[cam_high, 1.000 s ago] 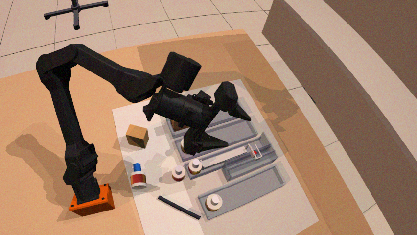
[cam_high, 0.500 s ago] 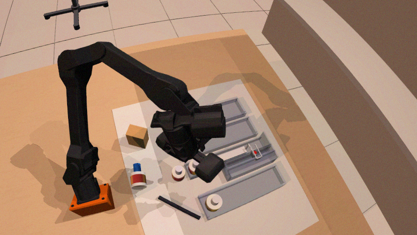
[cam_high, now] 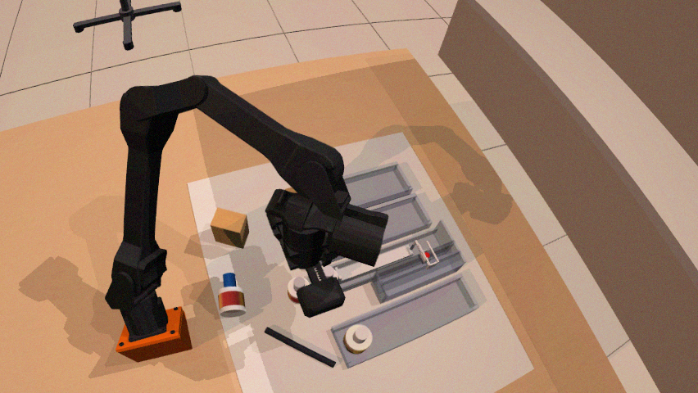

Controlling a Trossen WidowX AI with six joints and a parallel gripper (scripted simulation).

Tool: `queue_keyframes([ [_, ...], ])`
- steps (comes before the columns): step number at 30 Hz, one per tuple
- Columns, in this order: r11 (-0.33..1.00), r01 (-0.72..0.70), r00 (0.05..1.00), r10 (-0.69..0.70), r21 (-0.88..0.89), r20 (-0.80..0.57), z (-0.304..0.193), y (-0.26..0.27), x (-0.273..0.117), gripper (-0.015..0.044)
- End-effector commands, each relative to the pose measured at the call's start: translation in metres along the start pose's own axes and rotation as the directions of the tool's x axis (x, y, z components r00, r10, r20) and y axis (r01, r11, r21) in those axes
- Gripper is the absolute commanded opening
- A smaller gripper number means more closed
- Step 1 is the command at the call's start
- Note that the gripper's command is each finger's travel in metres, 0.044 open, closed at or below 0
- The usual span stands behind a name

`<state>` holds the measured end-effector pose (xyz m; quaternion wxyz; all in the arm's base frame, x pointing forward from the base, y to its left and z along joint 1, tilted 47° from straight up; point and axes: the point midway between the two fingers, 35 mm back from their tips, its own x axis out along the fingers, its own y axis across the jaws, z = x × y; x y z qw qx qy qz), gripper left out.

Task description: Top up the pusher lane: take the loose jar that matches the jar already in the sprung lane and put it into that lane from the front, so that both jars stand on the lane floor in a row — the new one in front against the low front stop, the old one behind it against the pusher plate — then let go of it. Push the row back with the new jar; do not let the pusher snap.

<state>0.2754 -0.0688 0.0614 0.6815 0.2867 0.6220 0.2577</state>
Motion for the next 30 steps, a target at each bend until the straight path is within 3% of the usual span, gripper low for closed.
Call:
queue_keyframes([
  [1,1.000,-0.013,1.000,0.013,0.013,-0.015,-0.004,0.001,0.026,0.0440],
  [30,1.000,-0.014,1.000,0.014,0.012,-0.014,-0.004,0.003,0.074,0.0440],
])
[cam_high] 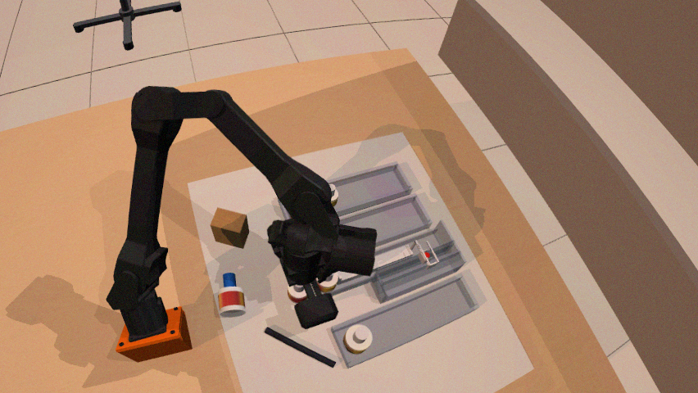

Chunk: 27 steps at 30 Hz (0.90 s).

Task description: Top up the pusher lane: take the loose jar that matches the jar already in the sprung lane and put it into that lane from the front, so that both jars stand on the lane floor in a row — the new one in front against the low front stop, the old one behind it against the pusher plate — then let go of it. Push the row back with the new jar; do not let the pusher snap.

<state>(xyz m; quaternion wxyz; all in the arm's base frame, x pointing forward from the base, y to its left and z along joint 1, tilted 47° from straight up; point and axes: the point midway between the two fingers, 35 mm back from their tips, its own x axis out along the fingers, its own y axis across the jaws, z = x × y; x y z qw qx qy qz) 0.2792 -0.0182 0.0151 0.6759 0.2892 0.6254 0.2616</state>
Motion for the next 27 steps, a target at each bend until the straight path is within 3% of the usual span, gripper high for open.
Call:
queue_keyframes([
  [1,1.000,-0.005,1.000,0.005,0.008,-0.002,-0.001,0.000,0.007,0.0440],
  [5,1.000,-0.006,1.000,0.006,0.008,-0.002,-0.001,0.000,0.011,0.0440],
  [15,1.000,-0.006,1.000,0.006,0.008,-0.002,-0.001,0.000,0.011,0.0177],
  [20,1.000,-0.006,1.000,0.006,0.008,-0.002,-0.001,0.000,0.011,0.0144],
  [25,0.997,0.025,0.999,-0.022,0.074,-0.033,-0.020,-0.009,0.010,0.0013],
  [27,0.996,0.031,0.999,-0.028,0.087,-0.039,-0.022,-0.011,0.004,0.0000],
])
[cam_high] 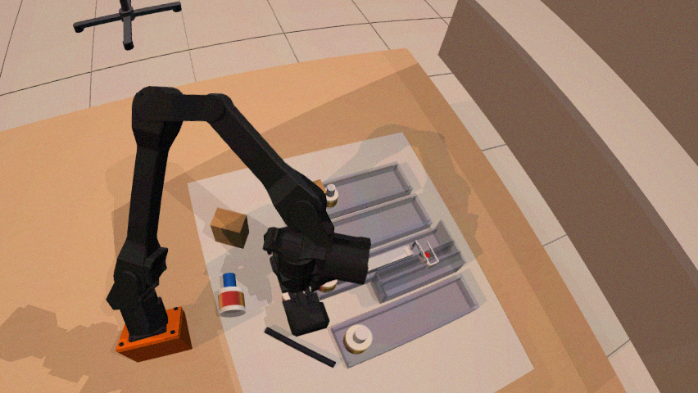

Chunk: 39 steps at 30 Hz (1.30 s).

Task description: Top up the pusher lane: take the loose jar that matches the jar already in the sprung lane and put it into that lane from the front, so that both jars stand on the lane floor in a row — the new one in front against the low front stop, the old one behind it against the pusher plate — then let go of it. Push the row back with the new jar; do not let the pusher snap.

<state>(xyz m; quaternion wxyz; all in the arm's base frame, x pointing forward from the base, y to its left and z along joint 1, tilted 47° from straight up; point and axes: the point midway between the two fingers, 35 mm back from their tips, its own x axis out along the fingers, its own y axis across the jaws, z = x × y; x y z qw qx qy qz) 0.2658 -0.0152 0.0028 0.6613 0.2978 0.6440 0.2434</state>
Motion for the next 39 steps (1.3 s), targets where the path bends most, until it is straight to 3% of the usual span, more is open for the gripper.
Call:
queue_keyframes([
  [1,0.999,0.011,1.000,-0.011,0.031,-0.008,-0.007,-0.005,-0.010,0.0000],
  [21,0.999,-0.018,1.000,0.019,-0.043,0.024,0.007,-0.002,-0.102,0.0000],
  [39,0.997,-0.019,0.999,0.021,-0.068,0.026,0.020,0.007,-0.046,0.0000],
])
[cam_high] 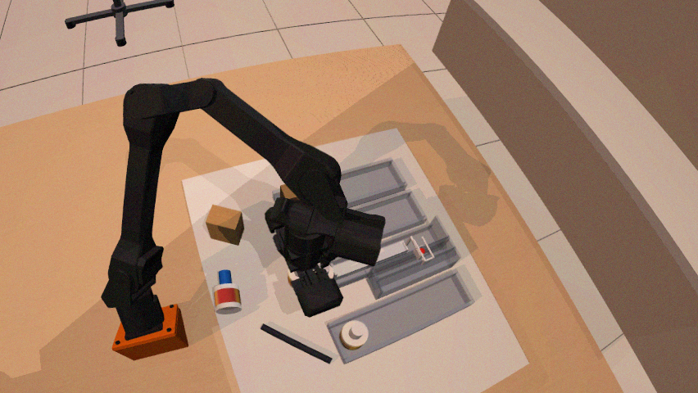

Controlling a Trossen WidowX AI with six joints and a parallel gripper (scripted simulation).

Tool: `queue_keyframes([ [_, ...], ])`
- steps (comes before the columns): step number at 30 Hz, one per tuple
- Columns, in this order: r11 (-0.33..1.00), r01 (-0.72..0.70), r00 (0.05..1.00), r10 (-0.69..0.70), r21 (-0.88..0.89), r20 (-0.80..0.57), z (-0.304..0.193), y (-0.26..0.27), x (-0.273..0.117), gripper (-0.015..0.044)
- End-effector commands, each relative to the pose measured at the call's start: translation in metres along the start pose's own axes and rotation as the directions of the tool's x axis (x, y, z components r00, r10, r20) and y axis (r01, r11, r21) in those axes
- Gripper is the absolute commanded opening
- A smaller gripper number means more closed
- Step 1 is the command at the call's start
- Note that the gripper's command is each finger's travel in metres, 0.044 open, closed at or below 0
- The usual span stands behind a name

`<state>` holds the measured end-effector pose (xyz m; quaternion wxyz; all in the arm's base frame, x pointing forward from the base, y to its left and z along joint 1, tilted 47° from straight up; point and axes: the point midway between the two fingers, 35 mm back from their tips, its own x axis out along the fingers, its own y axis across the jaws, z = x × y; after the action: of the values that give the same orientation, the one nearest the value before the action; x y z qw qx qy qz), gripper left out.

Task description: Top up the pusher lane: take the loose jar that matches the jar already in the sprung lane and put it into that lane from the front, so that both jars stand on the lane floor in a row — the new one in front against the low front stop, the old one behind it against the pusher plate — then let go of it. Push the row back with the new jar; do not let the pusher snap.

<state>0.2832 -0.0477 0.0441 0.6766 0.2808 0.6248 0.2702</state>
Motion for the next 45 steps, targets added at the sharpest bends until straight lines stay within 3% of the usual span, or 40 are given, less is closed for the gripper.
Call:
queue_keyframes([
  [1,1.000,-0.003,1.000,0.002,0.008,0.006,0.001,-0.001,0.007,0.0000],
  [8,1.000,-0.003,1.000,0.003,0.007,0.006,0.000,0.000,0.025,0.0000],
  [45,1.000,-0.003,1.000,0.003,0.007,0.007,0.016,-0.001,0.025,0.0000],
])
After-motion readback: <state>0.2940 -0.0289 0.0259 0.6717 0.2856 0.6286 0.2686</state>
